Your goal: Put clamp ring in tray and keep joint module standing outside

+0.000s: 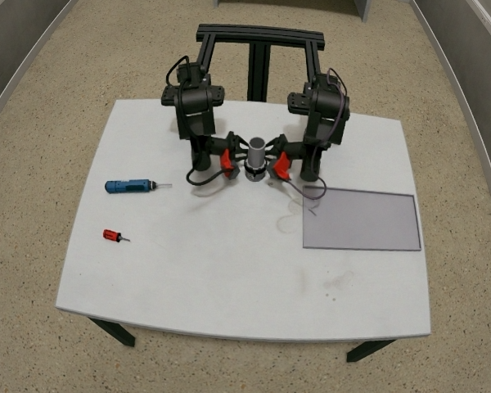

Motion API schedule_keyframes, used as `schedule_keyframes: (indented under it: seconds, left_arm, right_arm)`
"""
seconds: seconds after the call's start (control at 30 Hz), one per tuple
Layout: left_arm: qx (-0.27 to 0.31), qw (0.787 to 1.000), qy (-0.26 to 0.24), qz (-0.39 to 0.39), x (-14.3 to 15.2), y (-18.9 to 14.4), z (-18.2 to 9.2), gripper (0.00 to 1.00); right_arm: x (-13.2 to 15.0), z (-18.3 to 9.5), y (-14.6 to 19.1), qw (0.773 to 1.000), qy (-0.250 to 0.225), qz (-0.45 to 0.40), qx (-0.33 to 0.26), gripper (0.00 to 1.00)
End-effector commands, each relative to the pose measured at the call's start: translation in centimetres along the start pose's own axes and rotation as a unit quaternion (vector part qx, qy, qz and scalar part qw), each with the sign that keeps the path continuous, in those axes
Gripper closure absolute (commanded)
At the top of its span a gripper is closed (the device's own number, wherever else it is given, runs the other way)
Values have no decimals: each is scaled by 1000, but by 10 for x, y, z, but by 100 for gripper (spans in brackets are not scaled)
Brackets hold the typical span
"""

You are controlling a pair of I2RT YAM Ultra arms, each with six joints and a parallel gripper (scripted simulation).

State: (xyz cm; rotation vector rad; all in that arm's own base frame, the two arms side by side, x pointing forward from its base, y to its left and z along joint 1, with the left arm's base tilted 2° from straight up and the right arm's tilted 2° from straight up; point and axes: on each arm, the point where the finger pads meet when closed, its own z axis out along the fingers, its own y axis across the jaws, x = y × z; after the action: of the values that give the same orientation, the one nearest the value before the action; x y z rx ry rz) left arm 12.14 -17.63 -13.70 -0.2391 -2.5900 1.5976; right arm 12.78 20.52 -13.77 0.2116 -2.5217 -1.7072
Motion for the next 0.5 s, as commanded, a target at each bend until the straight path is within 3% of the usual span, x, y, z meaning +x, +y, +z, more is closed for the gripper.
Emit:
schedule_keyframes:
  seconds: [0.0,0.47]
  left_arm:
    - [14,1000,8,2,12,-9,1,70]
    - [14,1000,7,5,11,-10,0,70]
  right_arm:
    - [16,1,7,1000,15,-1,-10,70]
    - [13,1,9,1000,13,-10,-11,70]
